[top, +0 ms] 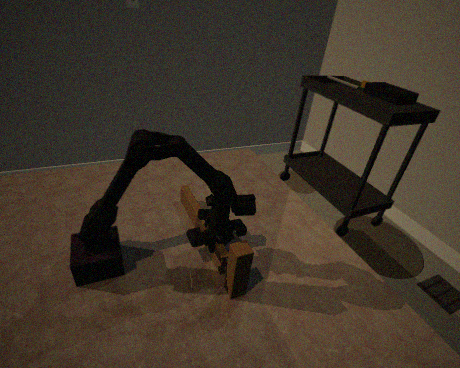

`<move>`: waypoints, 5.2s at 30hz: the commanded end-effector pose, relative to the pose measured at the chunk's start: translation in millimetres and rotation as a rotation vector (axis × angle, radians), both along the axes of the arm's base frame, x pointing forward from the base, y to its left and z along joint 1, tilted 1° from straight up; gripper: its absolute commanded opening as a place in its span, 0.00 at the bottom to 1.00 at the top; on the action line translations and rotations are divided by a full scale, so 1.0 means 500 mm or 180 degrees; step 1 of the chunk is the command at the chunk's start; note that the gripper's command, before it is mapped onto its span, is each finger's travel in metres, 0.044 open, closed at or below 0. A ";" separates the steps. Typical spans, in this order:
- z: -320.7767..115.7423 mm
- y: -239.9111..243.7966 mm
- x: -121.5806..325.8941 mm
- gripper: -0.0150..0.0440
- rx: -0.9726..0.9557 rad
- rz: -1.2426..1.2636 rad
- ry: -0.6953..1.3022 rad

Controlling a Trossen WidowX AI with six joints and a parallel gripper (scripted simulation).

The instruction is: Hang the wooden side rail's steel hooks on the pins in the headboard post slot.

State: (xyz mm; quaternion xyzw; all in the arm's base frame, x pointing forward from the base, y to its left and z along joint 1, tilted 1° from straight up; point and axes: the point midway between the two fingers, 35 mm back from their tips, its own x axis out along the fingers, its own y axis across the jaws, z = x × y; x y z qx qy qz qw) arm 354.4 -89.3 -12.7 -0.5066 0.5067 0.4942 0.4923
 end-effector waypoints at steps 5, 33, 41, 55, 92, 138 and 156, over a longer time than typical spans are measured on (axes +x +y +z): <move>0.021 -0.002 0.011 0.25 -0.0011 0.0030 -0.0092; 0.001 0.000 0.000 0.25 -0.0006 0.0017 -0.0051; 0.002 -0.001 0.001 0.25 -0.0011 0.0030 -0.0090; 0.005 -0.005 0.004 0.25 -0.0011 0.0030 -0.0091; 0.015 -0.013 0.012 0.25 -0.0013 0.0030 -0.0092; 0.026 -0.024 0.022 0.25 -0.0014 0.0030 -0.0094; 0.031 -0.028 0.026 0.25 -0.0015 0.0030 -0.0094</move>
